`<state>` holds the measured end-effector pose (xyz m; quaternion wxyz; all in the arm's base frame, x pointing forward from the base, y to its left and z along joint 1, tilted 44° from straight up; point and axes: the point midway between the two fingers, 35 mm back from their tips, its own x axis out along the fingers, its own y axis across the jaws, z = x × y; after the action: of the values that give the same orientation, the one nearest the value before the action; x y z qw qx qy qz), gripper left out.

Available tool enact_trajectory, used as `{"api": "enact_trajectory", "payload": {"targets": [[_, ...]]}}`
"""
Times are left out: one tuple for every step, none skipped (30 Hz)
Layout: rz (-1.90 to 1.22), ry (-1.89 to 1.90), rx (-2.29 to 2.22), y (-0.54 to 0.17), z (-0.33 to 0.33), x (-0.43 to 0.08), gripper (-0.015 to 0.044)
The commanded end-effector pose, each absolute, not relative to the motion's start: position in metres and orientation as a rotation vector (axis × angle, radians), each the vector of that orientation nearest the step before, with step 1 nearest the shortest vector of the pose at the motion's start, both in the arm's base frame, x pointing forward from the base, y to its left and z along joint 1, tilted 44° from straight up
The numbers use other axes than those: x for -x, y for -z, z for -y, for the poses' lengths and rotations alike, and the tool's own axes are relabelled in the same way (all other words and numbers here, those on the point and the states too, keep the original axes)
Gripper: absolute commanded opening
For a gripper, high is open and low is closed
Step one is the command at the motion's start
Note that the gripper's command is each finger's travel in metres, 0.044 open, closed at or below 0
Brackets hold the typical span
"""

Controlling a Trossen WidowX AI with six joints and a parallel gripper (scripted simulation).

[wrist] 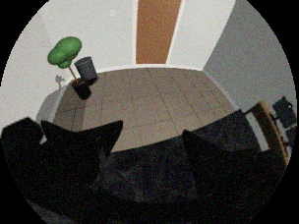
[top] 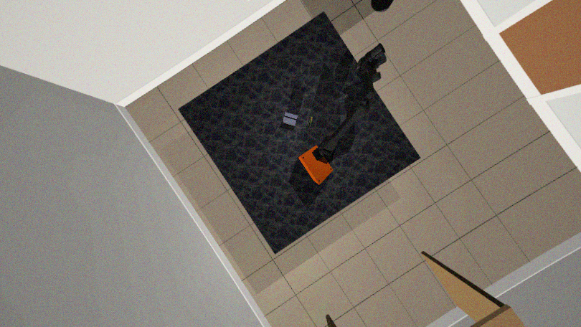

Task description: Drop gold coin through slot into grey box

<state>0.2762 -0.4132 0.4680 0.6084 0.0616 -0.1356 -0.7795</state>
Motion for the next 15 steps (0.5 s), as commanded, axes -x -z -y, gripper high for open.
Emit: {"api": "enact_trajectory", "payload": {"targets": [[0.311,1.798,-0.143,-0.467,0.413,-0.277,0.0374],[0.305,1.791,-0.146,-0.465,0.411,-0.28,0.0347],[0.294,1.778,-0.15,-0.462,0.409,-0.284,0.0321],[0.278,1.761,-0.156,-0.457,0.405,-0.289,0.0295],[0.258,1.738,-0.163,-0.451,0.4,-0.296,0.0269],[0.233,1.711,-0.173,-0.443,0.393,-0.305,0.0242],[0.206,1.681,-0.183,-0.434,0.386,-0.314,0.0216],[0.178,1.651,-0.193,-0.425,0.378,-0.322,0.019],[0.147,1.622,-0.203,-0.415,0.369,-0.331,0.0164],[0.116,1.595,-0.211,-0.405,0.361,-0.338,0.0161],[0.078,1.567,-0.218,-0.394,0.351,-0.346,0.0161],[0.036,1.537,-0.225,-0.382,0.341,-0.353,0.0161],[-0.006,1.508,-0.231,-0.37,0.329,-0.359,0.0161],[-0.048,1.479,-0.237,-0.358,0.318,-0.365,0.0161],[-0.091,1.451,-0.243,-0.346,0.306,-0.37,0.0161]]}}
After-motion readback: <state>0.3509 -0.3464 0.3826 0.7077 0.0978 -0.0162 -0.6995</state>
